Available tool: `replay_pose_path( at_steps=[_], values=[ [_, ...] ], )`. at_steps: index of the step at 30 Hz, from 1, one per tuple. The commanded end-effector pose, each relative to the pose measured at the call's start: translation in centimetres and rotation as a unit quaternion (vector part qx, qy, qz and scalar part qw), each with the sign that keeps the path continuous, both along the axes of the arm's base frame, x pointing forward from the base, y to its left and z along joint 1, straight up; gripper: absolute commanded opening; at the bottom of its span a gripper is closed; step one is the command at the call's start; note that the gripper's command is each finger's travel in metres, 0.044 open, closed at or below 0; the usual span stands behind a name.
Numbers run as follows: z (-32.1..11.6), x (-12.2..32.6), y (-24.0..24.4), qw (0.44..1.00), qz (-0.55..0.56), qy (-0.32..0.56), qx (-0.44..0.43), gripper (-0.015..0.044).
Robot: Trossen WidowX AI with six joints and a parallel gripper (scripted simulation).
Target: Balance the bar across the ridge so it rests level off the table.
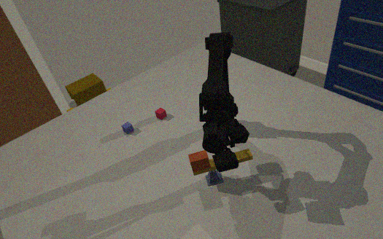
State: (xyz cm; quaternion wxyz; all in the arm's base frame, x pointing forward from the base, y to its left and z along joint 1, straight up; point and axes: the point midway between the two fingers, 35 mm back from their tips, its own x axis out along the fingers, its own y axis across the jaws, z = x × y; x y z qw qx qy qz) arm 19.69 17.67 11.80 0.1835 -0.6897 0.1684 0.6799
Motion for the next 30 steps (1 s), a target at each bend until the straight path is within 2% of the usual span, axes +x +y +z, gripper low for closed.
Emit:
replay_pose_path(
  at_steps=[1, 30],
  values=[
    [-0.06, 0.02, 0.0, 1.0, -0.001, 0.0, 0.0, 0.0],
    [-0.31, 0.04, 0.01, 1.0, -0.001, 0.0, 0.0, 0.0]
  ],
)
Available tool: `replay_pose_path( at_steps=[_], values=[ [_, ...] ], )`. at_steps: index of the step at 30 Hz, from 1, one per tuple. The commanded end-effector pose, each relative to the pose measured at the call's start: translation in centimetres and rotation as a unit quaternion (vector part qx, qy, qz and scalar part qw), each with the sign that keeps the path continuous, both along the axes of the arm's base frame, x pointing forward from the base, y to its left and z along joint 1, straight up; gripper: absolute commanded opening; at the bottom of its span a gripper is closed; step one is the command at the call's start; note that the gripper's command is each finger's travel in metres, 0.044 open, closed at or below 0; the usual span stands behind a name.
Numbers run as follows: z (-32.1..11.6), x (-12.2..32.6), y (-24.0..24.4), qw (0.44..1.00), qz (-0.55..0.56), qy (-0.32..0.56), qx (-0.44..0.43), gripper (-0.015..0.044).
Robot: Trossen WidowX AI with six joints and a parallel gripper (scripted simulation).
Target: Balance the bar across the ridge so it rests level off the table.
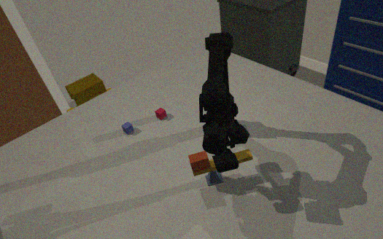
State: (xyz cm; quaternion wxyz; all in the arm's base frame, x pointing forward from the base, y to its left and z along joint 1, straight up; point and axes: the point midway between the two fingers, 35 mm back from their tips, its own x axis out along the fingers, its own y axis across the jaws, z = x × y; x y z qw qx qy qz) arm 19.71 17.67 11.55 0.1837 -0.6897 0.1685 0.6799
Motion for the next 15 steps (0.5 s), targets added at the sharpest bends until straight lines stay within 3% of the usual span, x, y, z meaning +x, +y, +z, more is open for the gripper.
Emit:
replay_pose_path(
  at_steps=[1, 15],
  values=[
    [-0.06, 0.02, 0.01, 1.0, -0.001, 0.0, 0.0, 0.0],
    [-0.18, 0.03, 0.0, 1.0, -0.001, 0.0, 0.0, 0.0]
  ],
)
